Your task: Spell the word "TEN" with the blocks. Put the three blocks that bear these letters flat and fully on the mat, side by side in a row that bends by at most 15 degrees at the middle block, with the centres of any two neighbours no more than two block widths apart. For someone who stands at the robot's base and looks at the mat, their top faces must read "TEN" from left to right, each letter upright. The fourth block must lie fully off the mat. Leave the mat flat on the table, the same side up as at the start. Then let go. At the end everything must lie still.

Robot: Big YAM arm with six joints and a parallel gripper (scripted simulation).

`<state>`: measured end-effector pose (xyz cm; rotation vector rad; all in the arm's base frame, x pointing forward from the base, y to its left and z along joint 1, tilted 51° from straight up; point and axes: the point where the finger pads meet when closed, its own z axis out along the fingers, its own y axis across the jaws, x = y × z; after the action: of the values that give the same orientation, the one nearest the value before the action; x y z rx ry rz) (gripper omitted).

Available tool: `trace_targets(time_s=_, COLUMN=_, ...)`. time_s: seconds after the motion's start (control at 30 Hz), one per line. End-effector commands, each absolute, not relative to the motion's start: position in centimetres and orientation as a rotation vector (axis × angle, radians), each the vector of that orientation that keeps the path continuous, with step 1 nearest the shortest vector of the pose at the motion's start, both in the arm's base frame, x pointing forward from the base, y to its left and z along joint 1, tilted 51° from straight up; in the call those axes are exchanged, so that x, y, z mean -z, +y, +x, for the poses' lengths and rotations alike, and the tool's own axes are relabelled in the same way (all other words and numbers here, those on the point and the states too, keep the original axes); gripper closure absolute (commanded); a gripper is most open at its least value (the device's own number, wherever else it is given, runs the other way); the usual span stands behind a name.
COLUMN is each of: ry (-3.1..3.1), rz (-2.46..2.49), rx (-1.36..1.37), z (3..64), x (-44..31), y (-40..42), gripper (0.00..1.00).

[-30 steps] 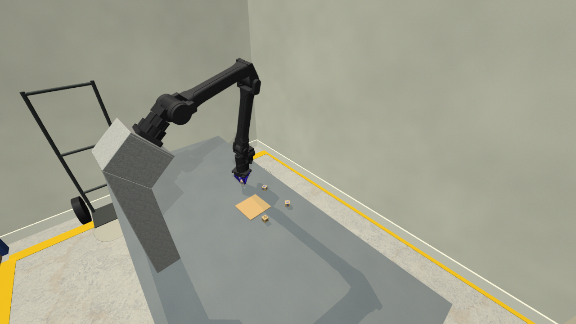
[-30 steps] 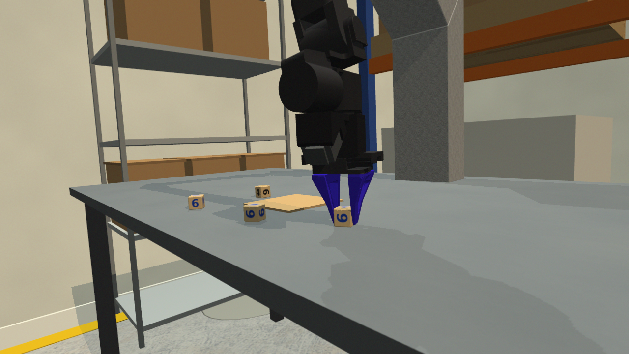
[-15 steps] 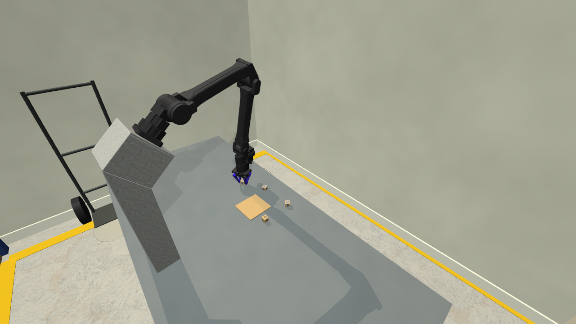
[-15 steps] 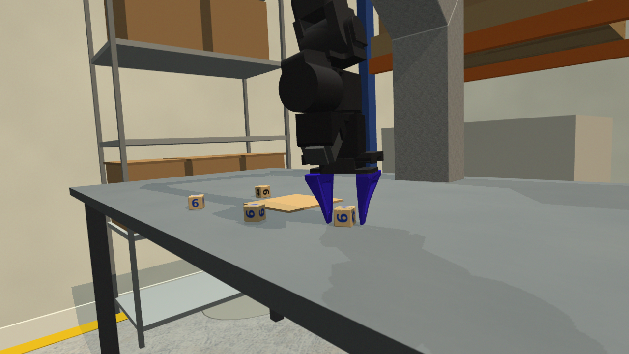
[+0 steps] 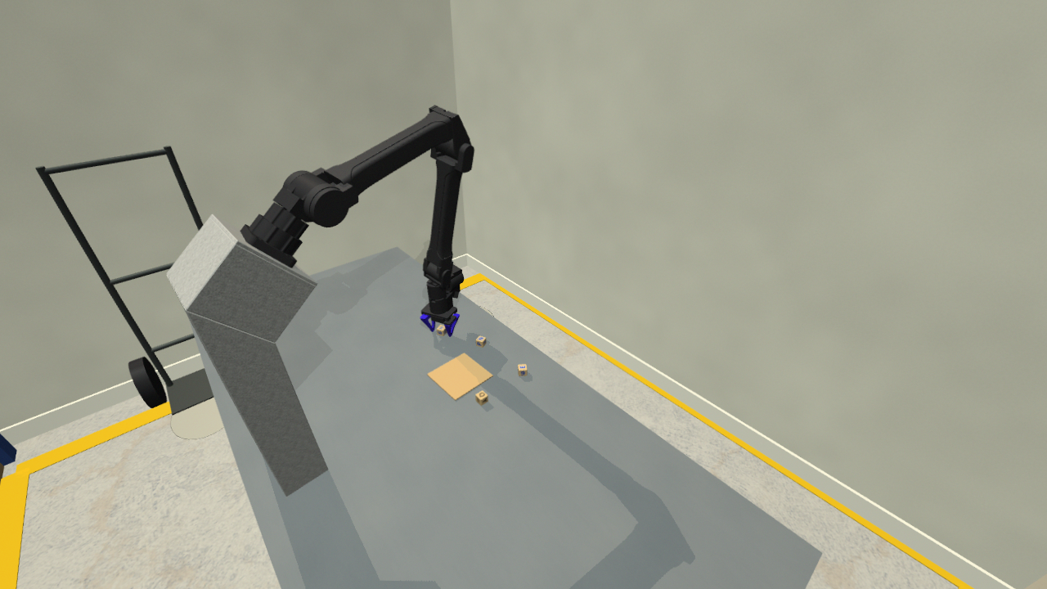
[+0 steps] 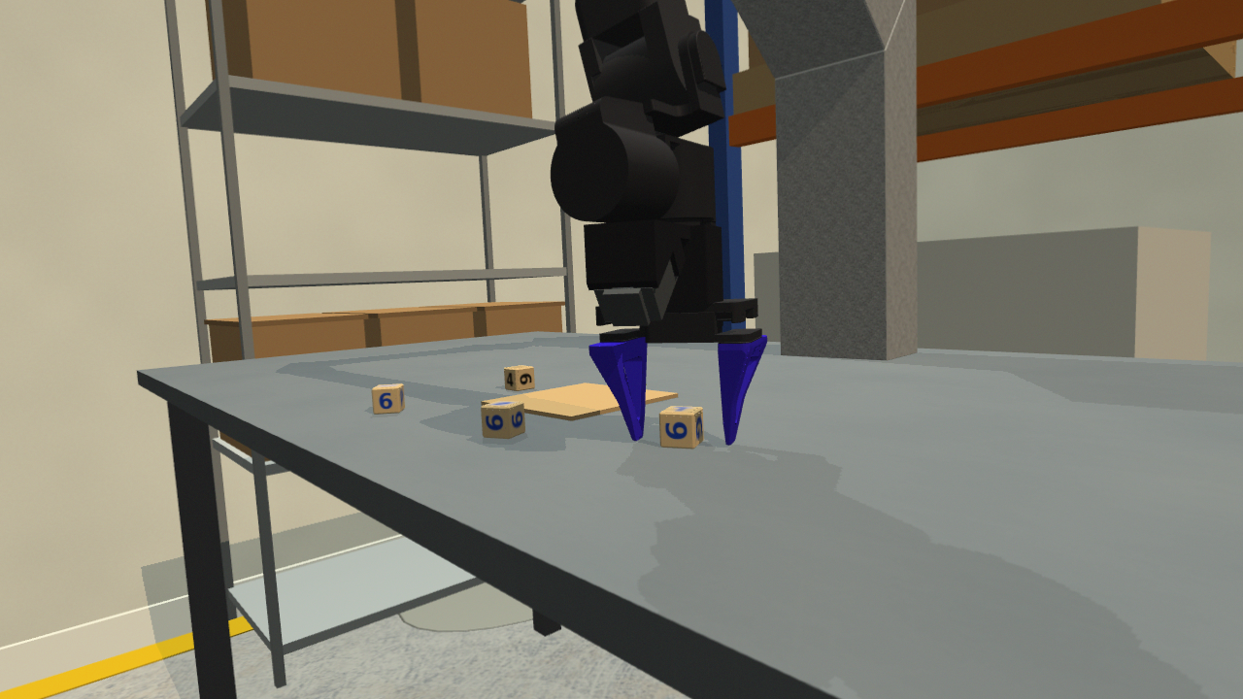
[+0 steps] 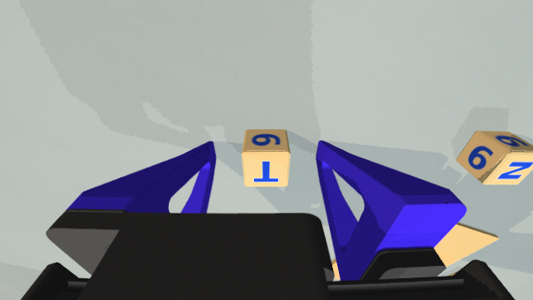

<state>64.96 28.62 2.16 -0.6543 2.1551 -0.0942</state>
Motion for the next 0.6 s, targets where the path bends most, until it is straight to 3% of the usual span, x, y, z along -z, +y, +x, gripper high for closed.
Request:
trace_targets(time_s=0.0, ry=2.137, rz=-0.642, rx=0.099, z=65.8, x=-3.0, y=27.9, gripper=0.29)
trace_targets(time_s=0.57, ry=2.136, rz=-0.650, rx=0.079, z=61.1, x=-6.8, y=28.6, gripper=0.29)
